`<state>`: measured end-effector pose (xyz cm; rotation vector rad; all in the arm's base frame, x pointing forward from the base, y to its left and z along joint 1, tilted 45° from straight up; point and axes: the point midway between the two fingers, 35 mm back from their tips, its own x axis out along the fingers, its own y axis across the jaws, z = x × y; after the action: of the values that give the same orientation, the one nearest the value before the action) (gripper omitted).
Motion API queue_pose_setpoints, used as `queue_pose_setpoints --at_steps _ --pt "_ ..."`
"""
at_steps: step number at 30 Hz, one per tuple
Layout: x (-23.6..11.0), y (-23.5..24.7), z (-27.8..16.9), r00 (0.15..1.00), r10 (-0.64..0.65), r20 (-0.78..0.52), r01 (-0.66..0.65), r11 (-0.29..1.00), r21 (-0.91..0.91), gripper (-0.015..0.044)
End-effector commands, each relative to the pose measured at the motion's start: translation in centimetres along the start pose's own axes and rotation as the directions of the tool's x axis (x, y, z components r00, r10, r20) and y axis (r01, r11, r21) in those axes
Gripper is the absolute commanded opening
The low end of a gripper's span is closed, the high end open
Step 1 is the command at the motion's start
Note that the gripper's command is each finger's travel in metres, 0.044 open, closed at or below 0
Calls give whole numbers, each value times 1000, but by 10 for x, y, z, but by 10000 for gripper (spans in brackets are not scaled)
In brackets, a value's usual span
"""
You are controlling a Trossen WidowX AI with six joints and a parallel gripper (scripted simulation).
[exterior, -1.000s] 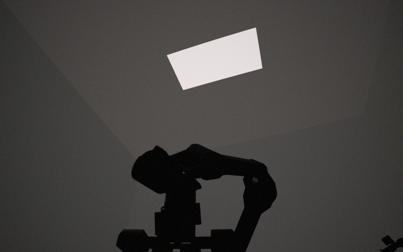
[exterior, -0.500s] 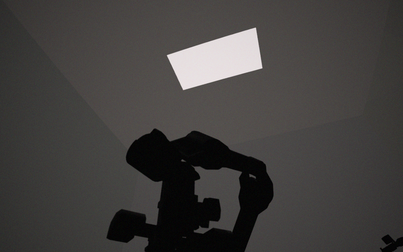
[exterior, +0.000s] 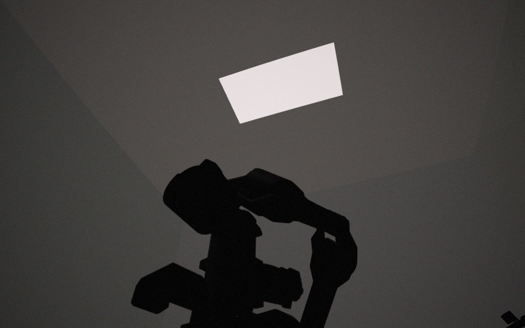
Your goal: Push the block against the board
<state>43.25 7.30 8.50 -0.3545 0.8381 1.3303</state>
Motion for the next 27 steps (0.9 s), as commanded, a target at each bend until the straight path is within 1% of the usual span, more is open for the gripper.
queue_pose_setpoints --at_steps 1,3,27 --pt "38 3 0 1000 21 1 -21 1000 4 0" --pt "50 5 0 1000 22 2 -22 1000 4 0" --pt "50 2 -24 1000 20 -1 -20 1000 4 0"
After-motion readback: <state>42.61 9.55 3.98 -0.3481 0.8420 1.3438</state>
